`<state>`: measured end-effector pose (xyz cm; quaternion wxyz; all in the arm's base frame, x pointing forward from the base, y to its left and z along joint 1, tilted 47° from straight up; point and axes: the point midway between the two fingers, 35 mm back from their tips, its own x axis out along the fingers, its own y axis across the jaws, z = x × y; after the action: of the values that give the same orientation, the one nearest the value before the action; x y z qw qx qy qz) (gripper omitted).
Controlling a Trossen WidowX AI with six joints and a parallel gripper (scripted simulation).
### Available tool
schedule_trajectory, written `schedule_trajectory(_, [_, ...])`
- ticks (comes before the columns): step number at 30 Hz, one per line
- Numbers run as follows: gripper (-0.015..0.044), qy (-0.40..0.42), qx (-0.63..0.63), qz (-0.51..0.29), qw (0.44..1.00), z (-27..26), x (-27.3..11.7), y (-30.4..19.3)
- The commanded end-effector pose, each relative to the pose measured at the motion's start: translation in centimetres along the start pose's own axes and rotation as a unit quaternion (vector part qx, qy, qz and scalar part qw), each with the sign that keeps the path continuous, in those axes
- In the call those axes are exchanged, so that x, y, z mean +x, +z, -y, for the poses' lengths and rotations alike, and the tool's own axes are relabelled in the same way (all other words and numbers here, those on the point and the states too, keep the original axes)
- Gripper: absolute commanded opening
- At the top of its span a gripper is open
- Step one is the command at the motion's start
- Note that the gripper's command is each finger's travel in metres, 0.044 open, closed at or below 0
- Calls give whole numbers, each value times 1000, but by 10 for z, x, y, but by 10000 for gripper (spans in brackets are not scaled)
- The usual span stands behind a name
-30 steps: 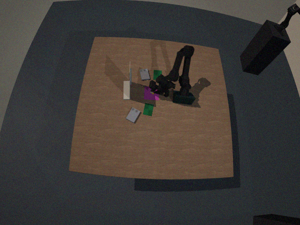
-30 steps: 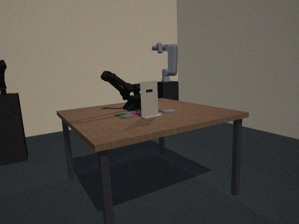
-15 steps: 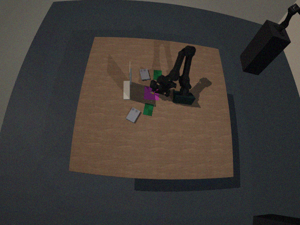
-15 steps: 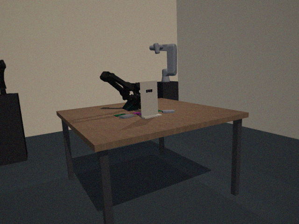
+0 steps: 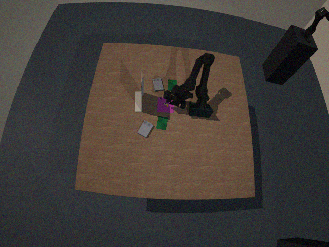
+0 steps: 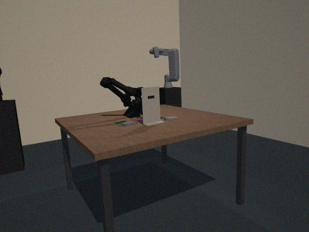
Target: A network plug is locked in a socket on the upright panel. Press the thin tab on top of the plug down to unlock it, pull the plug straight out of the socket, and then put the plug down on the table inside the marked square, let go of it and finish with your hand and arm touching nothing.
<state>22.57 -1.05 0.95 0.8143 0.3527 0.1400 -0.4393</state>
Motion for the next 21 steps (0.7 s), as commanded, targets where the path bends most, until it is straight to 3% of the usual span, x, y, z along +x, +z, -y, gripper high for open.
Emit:
schedule_trajectory(1, [156, 2, 4, 1, 1000, -4, -3, 0])
schedule_trajectory(21, [156, -1, 4, -1, 1000, -14, -18, -3])
